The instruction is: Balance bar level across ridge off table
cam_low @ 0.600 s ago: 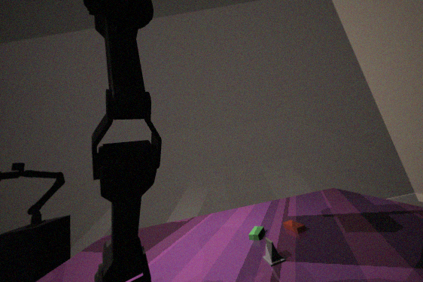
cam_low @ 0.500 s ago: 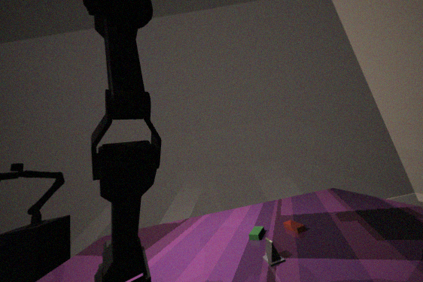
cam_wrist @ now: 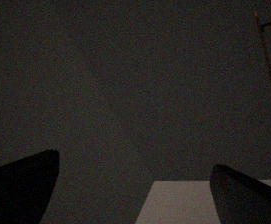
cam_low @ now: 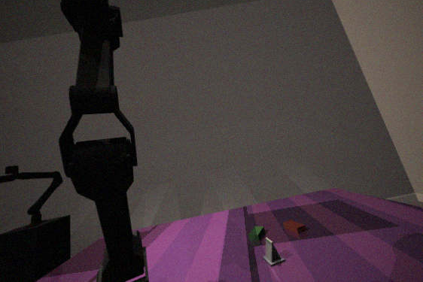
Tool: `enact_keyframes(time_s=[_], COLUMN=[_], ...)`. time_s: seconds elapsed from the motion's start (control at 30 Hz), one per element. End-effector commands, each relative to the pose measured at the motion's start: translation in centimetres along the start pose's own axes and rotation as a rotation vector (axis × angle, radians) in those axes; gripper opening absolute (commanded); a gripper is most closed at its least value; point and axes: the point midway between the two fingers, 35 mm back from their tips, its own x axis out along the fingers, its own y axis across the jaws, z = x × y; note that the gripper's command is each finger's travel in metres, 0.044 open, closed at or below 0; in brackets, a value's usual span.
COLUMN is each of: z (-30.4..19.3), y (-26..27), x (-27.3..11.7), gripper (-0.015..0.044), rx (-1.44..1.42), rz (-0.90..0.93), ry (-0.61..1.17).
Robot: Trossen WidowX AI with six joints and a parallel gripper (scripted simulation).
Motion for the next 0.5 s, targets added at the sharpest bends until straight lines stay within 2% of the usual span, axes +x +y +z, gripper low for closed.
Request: enact_keyframes(time_s=[0.0,0.47], z=[0.0,-0.7], y=[4.4,15.7], x=[-1.5,-8.0], gripper=[0.0315,0.0315], rx=[0.029,0.011], rz=[0.131,0.511], ry=[0.019,0.083])
